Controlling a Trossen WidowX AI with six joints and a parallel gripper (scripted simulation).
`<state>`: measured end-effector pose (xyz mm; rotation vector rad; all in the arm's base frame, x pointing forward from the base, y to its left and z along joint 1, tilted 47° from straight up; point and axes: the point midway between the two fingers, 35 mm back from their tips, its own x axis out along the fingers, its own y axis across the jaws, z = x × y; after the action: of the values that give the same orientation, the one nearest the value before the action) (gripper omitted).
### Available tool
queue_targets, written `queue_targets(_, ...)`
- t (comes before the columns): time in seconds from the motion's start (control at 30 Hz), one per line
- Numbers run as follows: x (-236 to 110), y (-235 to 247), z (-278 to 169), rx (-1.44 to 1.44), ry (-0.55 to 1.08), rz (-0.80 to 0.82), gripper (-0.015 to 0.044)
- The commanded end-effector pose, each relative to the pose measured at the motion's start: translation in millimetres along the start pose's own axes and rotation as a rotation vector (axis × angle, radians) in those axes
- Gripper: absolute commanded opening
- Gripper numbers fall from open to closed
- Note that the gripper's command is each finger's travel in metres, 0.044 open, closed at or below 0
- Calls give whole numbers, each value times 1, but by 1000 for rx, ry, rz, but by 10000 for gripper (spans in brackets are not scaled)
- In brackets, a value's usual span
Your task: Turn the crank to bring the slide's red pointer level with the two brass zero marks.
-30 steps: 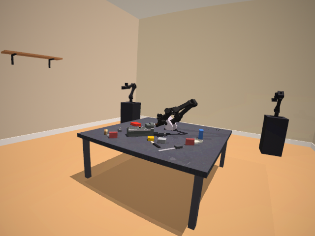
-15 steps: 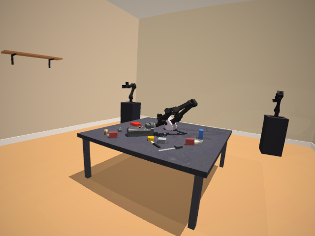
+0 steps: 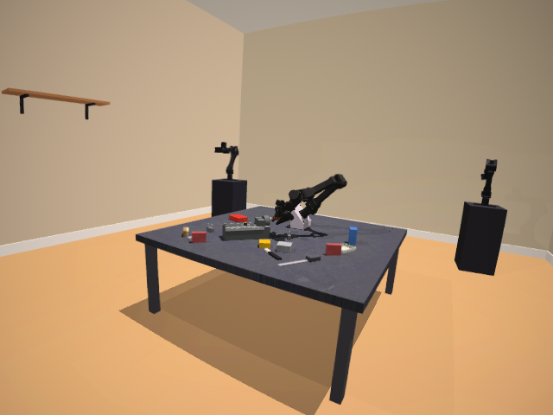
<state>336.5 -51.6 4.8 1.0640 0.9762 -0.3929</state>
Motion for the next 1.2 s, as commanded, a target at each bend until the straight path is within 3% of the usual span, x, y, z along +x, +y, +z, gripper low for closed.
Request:
queue_targets(0.0, -1, 0, 1, 0, -1, 0, 440)
queue_targets(0.7, -74, -2, 76, 3, -2, -12, 440)
queue_targets(1.17, -38, -10, 121, -162, 35, 126, 440)
